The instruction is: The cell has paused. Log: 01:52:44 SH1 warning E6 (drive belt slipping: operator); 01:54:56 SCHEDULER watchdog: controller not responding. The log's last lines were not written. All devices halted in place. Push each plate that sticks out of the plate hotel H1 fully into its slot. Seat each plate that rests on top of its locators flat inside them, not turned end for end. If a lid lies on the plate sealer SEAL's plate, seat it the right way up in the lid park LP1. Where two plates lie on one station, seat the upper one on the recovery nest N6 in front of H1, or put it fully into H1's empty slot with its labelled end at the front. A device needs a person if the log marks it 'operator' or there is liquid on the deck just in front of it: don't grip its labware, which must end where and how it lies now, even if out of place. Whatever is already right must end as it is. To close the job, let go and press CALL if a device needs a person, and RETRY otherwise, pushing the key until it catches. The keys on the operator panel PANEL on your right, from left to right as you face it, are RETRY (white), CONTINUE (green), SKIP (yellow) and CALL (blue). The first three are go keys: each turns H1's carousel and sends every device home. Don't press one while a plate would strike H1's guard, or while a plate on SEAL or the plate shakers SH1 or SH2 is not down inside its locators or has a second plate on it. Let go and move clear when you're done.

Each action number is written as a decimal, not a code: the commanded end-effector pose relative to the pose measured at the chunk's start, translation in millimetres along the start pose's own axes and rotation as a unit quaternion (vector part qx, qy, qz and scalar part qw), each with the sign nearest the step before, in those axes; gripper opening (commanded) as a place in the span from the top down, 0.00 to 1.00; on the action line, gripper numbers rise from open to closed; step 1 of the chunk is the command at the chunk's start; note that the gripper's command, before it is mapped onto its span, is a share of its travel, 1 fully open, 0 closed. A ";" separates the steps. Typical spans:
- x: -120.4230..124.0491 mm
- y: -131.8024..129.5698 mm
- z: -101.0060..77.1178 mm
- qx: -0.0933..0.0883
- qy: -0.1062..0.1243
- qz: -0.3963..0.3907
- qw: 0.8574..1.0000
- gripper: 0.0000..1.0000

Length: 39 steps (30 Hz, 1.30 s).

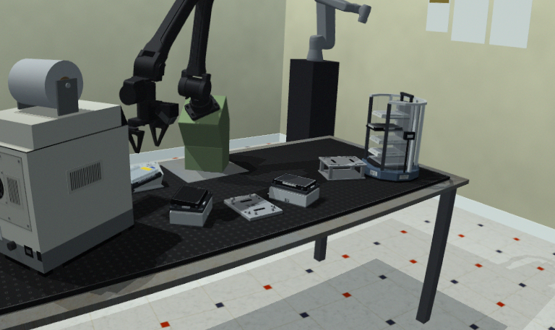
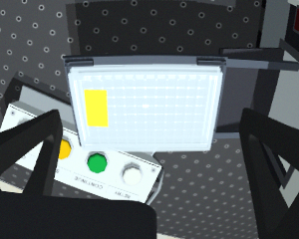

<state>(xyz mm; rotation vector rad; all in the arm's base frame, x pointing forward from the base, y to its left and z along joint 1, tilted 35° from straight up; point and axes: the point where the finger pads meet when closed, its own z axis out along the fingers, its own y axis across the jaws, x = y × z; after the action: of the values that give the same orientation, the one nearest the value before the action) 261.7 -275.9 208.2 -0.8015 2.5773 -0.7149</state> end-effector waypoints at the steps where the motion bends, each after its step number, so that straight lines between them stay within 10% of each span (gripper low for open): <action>1: -1.3 -8.3 1.0 0.008 -0.001 0.002 1.000 0.00; 39: 1.3 3.0 10.0 -0.006 0.001 0.009 1.000 0.00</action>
<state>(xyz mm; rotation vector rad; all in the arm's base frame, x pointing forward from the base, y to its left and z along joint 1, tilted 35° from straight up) 261.7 -275.9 208.2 -0.8011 2.5773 -0.7148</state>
